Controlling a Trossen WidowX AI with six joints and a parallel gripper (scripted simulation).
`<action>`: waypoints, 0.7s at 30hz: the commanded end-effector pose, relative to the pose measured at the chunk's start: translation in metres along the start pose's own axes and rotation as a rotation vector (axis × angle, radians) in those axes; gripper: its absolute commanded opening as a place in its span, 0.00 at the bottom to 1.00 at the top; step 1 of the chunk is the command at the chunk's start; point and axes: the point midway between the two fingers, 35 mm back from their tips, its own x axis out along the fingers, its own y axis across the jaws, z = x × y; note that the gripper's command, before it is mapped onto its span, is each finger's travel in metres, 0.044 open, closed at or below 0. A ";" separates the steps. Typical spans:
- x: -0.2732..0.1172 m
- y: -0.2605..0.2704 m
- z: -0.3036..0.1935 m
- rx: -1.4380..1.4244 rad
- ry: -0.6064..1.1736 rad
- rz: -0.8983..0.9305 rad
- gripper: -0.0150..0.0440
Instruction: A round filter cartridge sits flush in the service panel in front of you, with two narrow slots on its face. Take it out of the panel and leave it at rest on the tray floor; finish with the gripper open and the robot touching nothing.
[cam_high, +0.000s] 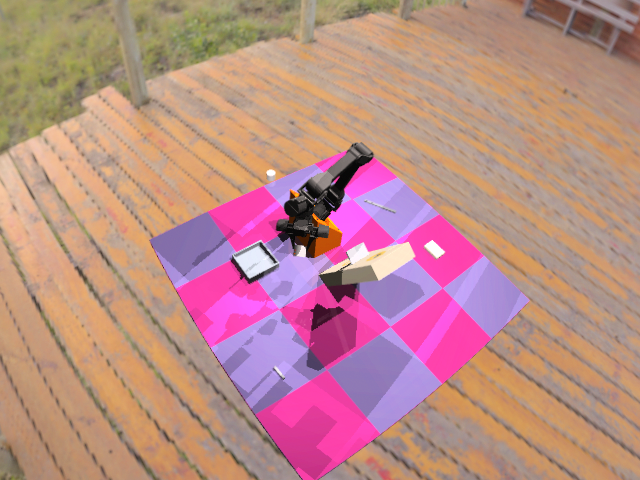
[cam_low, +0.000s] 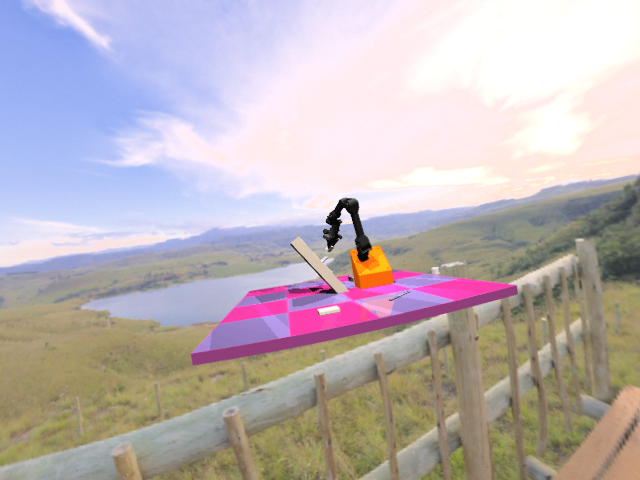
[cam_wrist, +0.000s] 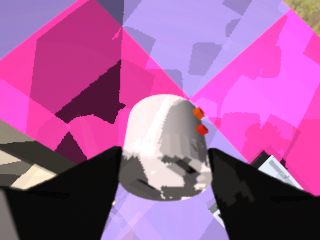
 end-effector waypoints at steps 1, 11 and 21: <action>0.008 -0.032 -0.005 0.166 -0.014 -0.086 0.25; 0.015 -0.064 -0.011 0.345 -0.044 -0.178 0.25; 0.035 -0.114 -0.044 0.482 -0.054 -0.264 0.25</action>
